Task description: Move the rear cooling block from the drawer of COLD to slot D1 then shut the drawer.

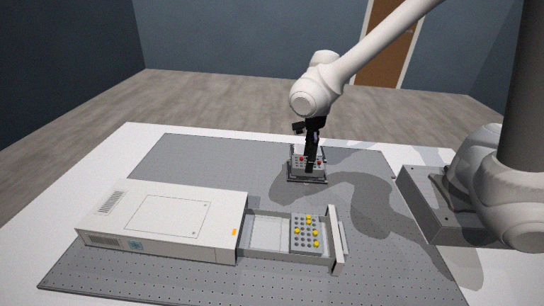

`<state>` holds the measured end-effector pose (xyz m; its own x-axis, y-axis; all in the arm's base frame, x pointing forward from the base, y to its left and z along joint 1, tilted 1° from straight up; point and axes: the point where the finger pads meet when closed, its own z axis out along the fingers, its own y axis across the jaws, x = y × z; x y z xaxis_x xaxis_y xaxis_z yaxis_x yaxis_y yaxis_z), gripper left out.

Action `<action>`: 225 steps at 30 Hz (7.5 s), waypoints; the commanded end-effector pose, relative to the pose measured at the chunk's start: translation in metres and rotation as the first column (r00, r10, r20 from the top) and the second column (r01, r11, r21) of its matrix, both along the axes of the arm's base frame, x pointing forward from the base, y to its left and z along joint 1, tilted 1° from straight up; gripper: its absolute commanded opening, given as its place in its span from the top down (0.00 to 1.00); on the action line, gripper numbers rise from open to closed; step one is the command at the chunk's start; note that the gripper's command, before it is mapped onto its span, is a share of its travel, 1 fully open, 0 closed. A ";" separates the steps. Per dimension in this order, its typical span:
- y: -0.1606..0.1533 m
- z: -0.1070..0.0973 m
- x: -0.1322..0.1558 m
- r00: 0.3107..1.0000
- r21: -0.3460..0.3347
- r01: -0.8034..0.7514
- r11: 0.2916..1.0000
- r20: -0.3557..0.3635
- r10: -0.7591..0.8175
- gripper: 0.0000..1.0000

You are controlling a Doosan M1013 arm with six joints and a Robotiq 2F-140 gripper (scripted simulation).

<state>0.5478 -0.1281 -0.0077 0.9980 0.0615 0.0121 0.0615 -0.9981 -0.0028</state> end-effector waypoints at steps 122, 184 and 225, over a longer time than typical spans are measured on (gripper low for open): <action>0.004 -0.009 0.002 1.000 0.005 0.002 1.000 0.002 -0.002 0.48; 0.004 -0.009 0.002 1.000 0.005 0.002 1.000 0.002 -0.002 0.34; 0.002 0.058 0.002 1.000 0.003 0.003 1.000 0.003 -0.003 0.34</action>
